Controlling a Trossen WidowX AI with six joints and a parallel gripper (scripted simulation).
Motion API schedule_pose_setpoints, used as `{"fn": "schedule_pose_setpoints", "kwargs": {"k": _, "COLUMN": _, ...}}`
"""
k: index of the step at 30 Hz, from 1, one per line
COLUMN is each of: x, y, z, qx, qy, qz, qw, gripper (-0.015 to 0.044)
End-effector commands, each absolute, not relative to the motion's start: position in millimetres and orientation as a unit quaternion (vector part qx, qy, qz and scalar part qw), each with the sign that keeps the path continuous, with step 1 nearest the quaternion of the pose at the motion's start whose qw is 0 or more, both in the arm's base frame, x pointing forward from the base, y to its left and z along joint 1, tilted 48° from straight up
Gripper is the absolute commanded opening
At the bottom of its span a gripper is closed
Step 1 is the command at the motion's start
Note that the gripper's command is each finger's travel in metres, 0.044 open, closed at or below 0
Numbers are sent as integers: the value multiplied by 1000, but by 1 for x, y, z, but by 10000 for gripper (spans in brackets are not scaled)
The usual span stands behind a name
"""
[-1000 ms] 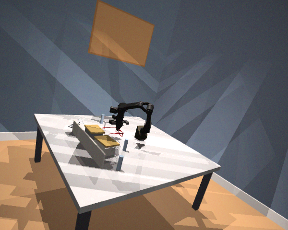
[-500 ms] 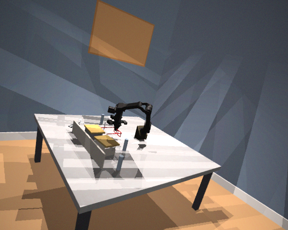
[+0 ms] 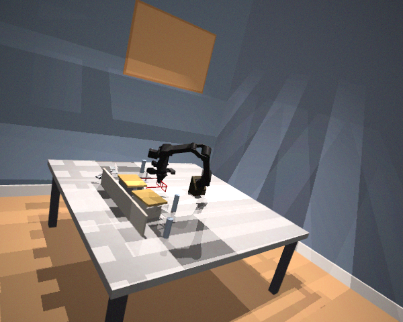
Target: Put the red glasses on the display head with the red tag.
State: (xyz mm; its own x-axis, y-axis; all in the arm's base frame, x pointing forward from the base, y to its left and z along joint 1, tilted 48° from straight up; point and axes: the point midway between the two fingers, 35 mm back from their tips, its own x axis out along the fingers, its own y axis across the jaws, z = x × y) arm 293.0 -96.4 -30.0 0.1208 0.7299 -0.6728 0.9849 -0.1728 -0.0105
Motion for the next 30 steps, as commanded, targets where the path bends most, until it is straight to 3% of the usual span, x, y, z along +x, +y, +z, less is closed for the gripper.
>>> {"fn": "schedule_pose_setpoints", "kwargs": {"k": 1, "x": 300, "y": -98, "z": -30, "qx": 715, "qy": 600, "qz": -279, "qw": 226, "gripper": 0}}
{"fn": "schedule_pose_setpoints", "kwargs": {"k": 30, "x": 339, "y": -105, "z": -30, "qx": 715, "qy": 600, "qz": -278, "qw": 227, "gripper": 0}}
